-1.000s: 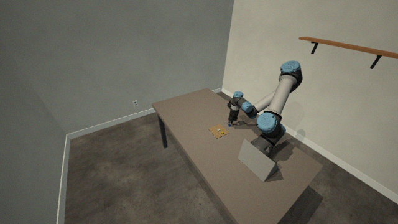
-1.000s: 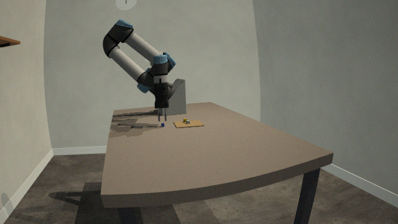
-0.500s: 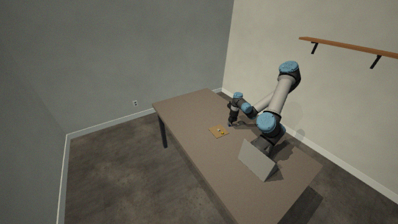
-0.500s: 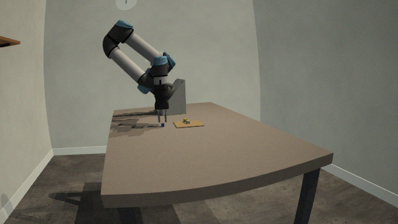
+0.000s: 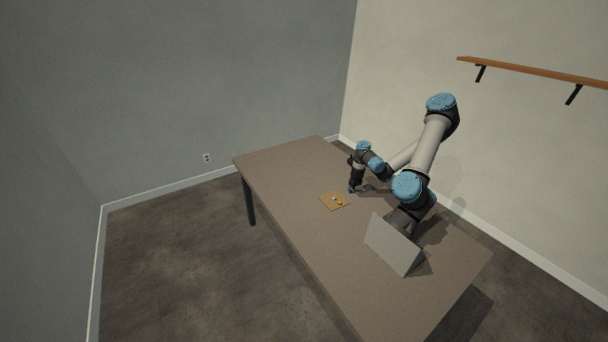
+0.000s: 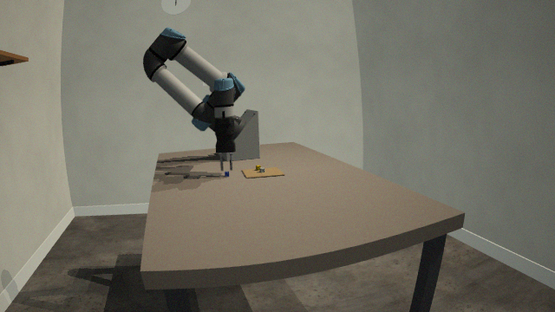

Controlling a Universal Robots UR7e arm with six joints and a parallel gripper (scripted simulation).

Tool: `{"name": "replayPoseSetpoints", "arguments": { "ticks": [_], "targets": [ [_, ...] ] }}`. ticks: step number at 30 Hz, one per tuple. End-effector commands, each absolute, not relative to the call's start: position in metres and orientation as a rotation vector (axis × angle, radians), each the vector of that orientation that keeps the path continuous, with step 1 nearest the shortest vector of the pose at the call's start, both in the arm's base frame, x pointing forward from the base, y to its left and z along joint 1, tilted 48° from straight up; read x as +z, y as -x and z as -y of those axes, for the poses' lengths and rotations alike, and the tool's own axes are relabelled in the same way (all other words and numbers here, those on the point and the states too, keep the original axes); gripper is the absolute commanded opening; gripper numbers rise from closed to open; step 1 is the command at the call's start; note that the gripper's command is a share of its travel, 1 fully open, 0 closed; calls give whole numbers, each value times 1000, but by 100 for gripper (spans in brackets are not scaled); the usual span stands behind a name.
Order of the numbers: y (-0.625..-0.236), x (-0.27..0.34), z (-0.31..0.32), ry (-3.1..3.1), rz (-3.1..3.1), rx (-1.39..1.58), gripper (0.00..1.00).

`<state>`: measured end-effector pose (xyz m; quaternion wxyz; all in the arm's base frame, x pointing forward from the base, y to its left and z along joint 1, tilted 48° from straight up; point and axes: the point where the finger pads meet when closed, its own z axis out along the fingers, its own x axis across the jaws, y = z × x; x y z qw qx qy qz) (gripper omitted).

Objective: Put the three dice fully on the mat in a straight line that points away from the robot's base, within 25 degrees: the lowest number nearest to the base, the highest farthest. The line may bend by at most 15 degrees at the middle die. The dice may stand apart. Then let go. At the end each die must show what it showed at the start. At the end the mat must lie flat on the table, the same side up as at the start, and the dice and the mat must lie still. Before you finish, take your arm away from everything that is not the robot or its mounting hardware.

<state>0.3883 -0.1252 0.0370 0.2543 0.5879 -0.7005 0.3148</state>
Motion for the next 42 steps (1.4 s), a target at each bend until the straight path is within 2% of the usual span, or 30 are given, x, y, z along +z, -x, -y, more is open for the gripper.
{"name": "replayPoseSetpoints", "arguments": {
  "ticks": [1,42],
  "targets": [
    [-389,37,125,-1597,1903,856,64],
    [-389,25,139,-1597,1903,856,64]
  ]
}}
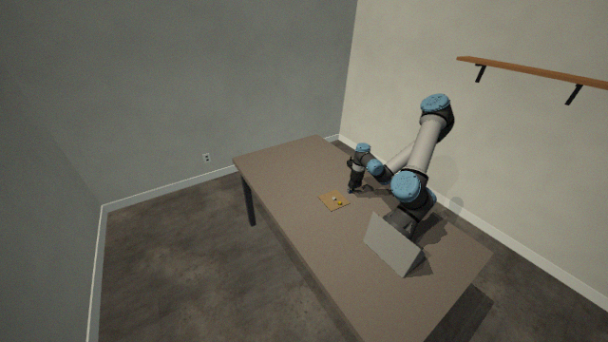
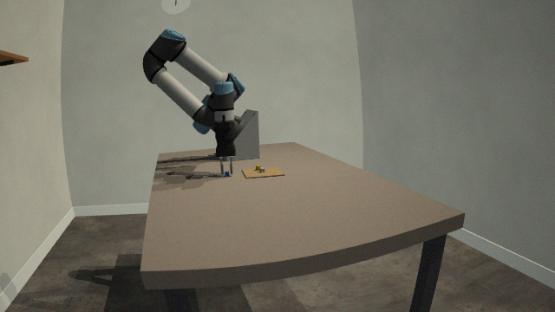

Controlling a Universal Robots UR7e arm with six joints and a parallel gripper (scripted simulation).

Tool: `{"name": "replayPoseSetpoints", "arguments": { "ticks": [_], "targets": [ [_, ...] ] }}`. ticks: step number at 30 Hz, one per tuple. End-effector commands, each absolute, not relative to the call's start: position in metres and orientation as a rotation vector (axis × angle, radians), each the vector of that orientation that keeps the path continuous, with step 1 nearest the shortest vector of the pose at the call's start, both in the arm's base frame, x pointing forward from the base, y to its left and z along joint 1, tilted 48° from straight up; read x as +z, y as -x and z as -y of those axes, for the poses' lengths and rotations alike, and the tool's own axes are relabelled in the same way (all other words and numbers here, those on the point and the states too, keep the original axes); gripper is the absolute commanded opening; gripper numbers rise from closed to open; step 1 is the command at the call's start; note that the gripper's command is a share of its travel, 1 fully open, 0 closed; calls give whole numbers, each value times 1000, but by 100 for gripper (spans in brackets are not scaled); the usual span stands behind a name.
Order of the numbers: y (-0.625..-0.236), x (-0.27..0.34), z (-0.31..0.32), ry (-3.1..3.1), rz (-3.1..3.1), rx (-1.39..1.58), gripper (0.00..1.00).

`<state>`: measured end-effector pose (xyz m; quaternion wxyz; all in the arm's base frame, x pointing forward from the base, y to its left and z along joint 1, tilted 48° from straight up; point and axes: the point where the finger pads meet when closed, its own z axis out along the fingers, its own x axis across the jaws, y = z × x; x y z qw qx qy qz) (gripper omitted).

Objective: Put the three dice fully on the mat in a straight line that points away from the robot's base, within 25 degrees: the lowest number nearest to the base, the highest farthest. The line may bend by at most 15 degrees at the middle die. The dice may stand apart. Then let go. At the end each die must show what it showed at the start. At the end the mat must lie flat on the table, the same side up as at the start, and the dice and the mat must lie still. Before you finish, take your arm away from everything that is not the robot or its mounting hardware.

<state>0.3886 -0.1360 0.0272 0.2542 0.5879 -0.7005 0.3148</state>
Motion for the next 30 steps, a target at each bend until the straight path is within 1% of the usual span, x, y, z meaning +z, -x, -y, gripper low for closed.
{"name": "replayPoseSetpoints", "arguments": {
  "ticks": [1,30],
  "targets": [
    [-389,24,139,-1597,1903,856,64],
    [-389,22,141,-1597,1903,856,64]
  ]
}}
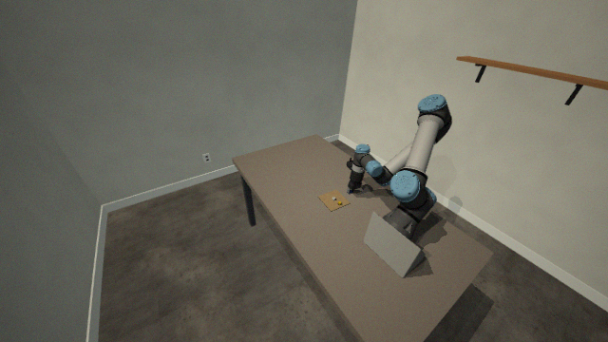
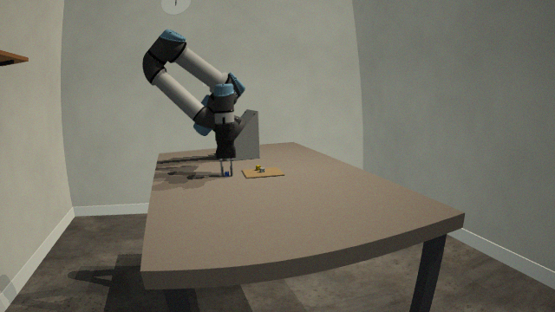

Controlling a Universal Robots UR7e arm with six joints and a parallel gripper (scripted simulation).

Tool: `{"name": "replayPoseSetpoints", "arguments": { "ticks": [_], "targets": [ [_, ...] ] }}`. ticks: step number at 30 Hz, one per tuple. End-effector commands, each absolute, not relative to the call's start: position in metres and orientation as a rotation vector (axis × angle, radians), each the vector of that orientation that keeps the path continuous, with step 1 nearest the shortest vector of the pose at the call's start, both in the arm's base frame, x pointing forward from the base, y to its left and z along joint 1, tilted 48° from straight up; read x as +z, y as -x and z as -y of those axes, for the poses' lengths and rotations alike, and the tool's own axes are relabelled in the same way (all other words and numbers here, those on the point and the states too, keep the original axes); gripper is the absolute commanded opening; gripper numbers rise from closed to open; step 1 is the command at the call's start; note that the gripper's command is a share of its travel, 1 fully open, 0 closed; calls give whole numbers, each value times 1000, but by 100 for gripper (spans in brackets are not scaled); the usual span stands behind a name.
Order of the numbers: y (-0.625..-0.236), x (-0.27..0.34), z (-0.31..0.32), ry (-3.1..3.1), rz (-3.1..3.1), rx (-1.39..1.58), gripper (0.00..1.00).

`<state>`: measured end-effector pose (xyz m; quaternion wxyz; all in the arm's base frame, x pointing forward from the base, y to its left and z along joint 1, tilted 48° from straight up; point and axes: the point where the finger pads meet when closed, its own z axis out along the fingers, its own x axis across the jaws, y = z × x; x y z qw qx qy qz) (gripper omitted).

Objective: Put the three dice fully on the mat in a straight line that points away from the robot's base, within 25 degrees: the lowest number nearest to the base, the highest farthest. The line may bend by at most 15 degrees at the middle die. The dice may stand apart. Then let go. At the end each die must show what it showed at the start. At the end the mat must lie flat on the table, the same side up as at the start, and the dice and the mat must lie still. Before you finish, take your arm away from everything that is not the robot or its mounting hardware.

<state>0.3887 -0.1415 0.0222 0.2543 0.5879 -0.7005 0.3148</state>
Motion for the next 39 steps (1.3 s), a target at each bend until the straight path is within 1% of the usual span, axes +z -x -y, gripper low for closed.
{"name": "replayPoseSetpoints", "arguments": {
  "ticks": [1,15,16,39],
  "targets": [
    [-389,22,141,-1597,1903,856,64],
    [-389,22,141,-1597,1903,856,64],
    [-389,22,141,-1597,1903,856,34],
    [-389,22,141,-1597,1903,856,34]
  ]
}}
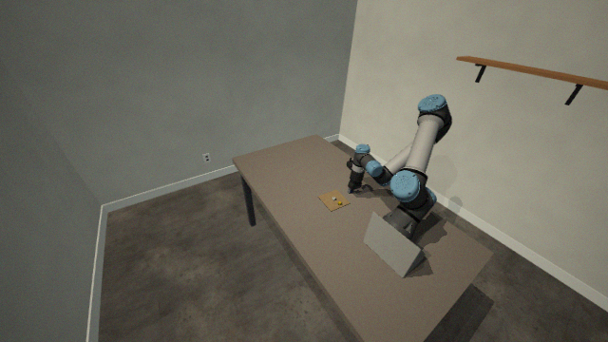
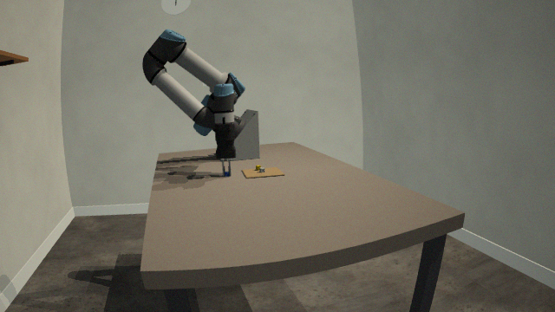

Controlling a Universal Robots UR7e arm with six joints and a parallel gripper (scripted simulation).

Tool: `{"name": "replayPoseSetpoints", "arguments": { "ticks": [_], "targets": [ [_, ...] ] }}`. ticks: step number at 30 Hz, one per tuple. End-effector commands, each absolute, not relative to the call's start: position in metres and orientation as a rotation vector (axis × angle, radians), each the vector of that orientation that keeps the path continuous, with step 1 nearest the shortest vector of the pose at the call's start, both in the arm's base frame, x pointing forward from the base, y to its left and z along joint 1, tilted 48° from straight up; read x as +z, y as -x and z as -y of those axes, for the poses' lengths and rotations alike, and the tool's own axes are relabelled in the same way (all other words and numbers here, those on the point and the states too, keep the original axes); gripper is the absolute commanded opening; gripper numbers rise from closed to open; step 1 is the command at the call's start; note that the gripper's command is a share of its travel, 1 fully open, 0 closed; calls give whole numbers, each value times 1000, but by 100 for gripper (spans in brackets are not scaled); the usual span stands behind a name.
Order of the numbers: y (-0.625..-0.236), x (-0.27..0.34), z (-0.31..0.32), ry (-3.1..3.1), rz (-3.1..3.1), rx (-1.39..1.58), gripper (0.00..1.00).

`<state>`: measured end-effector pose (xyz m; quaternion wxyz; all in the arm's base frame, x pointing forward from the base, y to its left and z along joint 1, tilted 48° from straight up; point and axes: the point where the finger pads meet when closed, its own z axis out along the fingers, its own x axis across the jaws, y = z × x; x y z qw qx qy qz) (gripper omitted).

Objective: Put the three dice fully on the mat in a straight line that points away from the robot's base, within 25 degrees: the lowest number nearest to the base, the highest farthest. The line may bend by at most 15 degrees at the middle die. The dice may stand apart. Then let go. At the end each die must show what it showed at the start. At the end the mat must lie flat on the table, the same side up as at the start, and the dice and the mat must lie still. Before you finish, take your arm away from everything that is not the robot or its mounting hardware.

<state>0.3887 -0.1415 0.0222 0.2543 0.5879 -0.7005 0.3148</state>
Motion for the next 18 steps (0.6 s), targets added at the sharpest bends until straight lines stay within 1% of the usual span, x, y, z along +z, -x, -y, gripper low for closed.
{"name": "replayPoseSetpoints", "arguments": {
  "ticks": [1,18],
  "targets": [
    [-389,22,141,-1597,1903,856,34],
    [-389,24,139,-1597,1903,856,34]
  ]
}}
